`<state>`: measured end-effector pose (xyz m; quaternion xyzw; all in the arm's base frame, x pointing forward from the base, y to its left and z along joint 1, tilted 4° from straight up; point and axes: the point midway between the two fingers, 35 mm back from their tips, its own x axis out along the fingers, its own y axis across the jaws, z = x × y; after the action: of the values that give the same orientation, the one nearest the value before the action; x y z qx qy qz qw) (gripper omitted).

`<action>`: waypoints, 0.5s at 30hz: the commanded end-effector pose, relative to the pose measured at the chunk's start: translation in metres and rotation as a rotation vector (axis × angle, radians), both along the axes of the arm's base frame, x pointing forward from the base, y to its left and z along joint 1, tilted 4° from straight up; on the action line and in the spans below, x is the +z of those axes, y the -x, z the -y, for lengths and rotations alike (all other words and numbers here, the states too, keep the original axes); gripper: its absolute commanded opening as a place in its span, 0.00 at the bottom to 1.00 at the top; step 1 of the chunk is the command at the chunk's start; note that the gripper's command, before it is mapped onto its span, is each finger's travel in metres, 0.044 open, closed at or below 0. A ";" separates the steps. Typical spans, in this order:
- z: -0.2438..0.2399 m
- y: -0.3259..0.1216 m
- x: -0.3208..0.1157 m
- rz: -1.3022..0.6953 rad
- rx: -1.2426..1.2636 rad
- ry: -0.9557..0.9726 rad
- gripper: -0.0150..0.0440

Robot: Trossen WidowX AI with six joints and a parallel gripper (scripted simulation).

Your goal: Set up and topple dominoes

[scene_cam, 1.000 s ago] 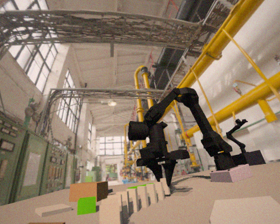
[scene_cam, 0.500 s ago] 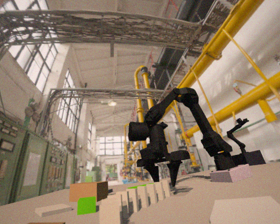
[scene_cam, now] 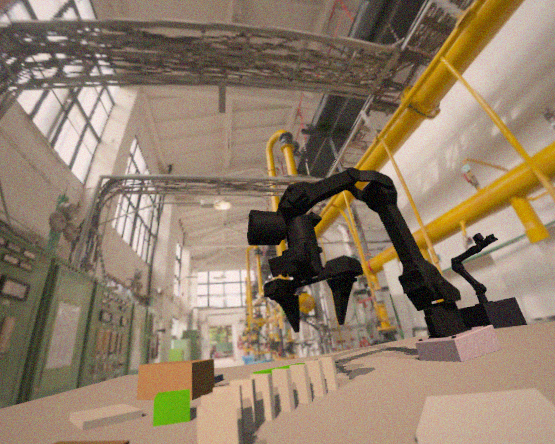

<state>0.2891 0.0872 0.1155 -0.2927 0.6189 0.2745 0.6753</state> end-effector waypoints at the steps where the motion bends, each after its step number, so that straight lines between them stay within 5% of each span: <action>1: 0.002 0.012 0.062 0.014 -0.005 -0.005 1.00; 8: 0.004 0.012 0.063 0.014 0.004 -0.004 1.00; 15: 0.070 -0.018 0.005 0.019 0.365 0.039 1.00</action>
<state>0.2947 0.0592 0.1576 -0.3467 0.5872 0.3151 0.6601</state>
